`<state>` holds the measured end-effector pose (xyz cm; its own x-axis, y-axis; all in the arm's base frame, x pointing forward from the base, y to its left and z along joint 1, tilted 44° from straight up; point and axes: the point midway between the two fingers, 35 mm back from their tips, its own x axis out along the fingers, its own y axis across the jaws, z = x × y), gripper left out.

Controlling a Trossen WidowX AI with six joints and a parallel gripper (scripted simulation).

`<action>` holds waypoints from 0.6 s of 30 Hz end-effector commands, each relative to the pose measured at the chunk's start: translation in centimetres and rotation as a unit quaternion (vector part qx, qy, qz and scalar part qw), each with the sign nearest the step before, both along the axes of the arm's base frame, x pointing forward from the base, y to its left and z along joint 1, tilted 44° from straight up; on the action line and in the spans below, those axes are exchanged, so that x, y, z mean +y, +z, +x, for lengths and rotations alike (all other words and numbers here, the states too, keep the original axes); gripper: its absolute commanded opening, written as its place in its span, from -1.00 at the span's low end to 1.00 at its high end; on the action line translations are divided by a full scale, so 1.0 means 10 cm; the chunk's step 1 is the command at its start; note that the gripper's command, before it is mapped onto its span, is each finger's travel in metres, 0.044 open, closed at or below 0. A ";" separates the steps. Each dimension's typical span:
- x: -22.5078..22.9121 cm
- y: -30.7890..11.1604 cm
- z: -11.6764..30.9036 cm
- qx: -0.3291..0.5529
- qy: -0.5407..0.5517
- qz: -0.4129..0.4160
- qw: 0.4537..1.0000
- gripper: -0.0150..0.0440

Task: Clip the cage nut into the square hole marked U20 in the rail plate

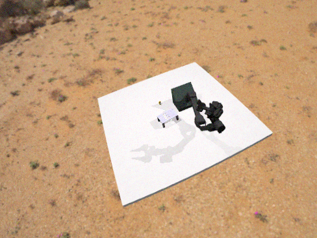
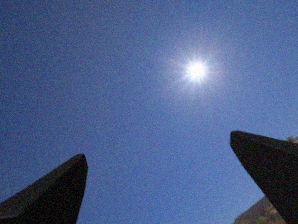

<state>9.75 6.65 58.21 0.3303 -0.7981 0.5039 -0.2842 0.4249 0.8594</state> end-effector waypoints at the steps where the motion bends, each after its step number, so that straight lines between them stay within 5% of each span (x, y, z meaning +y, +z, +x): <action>1: -0.69 -0.01 -0.19 0.053 -0.011 0.059 0.997 1.00; 18: -3.15 -1.26 0.11 0.428 0.095 0.189 0.879 1.00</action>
